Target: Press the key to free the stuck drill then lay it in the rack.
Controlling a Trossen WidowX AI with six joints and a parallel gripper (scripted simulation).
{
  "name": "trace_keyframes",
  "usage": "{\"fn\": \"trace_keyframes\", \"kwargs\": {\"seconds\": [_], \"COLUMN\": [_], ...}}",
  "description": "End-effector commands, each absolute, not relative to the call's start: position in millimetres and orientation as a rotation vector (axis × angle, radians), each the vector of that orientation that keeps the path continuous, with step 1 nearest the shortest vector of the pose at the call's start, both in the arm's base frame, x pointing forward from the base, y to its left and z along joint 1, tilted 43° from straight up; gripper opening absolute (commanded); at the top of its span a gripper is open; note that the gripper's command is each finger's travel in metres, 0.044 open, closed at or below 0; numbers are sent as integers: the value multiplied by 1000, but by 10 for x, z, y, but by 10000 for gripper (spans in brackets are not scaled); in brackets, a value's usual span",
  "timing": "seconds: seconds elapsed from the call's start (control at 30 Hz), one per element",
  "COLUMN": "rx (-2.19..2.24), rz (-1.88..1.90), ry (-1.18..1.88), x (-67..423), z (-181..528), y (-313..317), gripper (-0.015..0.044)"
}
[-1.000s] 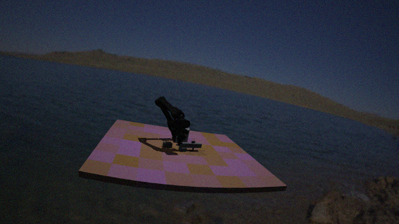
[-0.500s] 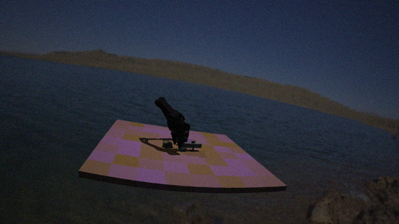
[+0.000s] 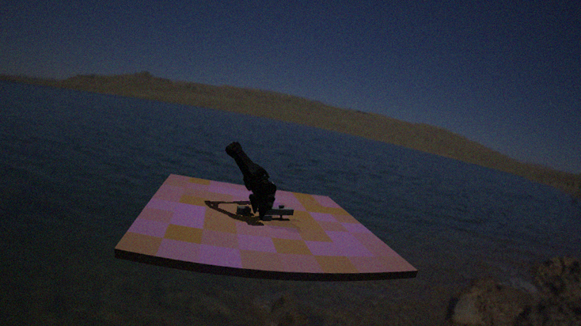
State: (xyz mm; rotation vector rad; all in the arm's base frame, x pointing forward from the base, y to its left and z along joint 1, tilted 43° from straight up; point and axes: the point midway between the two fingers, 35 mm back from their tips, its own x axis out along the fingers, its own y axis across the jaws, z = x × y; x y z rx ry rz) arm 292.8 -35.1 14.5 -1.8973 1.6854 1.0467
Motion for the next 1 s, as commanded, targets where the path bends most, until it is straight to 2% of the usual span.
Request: {"fn": "trace_keyframes", "kwargs": {"seconds": [0.0,0.43,0.53,0.97], "rx": [-1897,-1897,-1897,-1904], "rz": [1047,1047,1047,1050], "ry": [1685,1685,1685,1692], "x": [2929,2929,2929,2942], "z": [147,147,147,204], "y": [-349,-349,-349,-414], "gripper": [361,20,0,0]}}
